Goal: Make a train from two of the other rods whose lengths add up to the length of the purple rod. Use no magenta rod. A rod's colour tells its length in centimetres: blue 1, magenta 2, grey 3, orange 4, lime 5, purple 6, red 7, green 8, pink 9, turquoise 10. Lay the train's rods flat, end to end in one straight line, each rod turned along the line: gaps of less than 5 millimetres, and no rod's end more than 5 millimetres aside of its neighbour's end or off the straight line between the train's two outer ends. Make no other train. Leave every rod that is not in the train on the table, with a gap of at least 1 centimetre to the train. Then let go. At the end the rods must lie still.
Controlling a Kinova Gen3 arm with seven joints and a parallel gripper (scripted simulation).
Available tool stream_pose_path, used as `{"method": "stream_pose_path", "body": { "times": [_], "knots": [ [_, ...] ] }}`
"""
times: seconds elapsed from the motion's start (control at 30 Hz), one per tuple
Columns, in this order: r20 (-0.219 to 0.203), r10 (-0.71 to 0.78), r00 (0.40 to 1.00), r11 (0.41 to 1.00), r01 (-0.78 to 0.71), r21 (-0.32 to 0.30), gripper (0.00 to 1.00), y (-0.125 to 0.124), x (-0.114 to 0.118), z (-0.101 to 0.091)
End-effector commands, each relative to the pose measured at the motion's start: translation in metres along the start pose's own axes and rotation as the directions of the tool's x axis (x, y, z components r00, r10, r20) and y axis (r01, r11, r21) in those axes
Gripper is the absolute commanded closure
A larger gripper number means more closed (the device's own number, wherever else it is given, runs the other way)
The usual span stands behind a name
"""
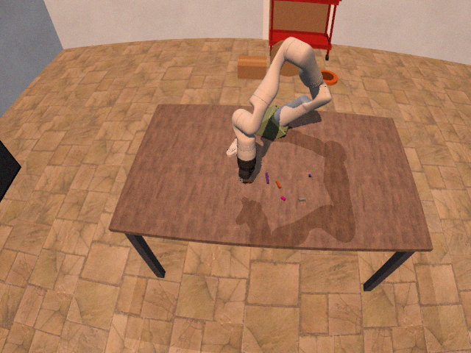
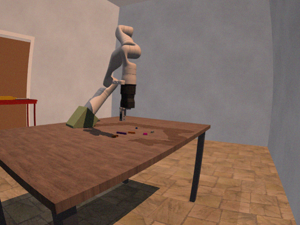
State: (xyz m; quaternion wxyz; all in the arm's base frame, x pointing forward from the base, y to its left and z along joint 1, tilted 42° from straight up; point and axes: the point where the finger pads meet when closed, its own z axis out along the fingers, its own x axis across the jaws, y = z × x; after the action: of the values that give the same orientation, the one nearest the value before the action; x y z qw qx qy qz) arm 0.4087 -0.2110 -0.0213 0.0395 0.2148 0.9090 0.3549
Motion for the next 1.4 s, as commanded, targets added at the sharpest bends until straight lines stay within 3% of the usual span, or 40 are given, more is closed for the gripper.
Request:
{"method": "stream_pose_path", "body": {
  "times": [0.0, 0.47, 0.63, 0.8, 0.87, 1.1, 1.37],
  "knots": [
    [0.009, 0.001, 1.0, 1.0, -0.001, 0.004, 0.76, -0.001, -0.002, -0.005],
    [0.009, 0.022, 1.0, 1.0, -0.022, 0.001, 0.76, 0.006, 0.001, -0.006],
    [0.008, 0.093, 0.996, 0.996, -0.093, -0.008, 0.76, 0.029, 0.009, -0.008],
    [0.002, 0.22, 0.975, 0.975, -0.22, -0.02, 0.76, 0.066, 0.028, -0.011],
    [0.002, 0.22, 0.975, 0.975, -0.22, -0.02, 0.76, 0.066, 0.028, -0.011],
    [-0.011, 0.46, 0.888, 0.887, -0.461, -0.027, 0.76, 0.129, 0.069, -0.013],
    [-0.011, 0.711, 0.703, 0.703, -0.711, -0.014, 0.76, 0.184, 0.121, -0.009]
  ]
}}
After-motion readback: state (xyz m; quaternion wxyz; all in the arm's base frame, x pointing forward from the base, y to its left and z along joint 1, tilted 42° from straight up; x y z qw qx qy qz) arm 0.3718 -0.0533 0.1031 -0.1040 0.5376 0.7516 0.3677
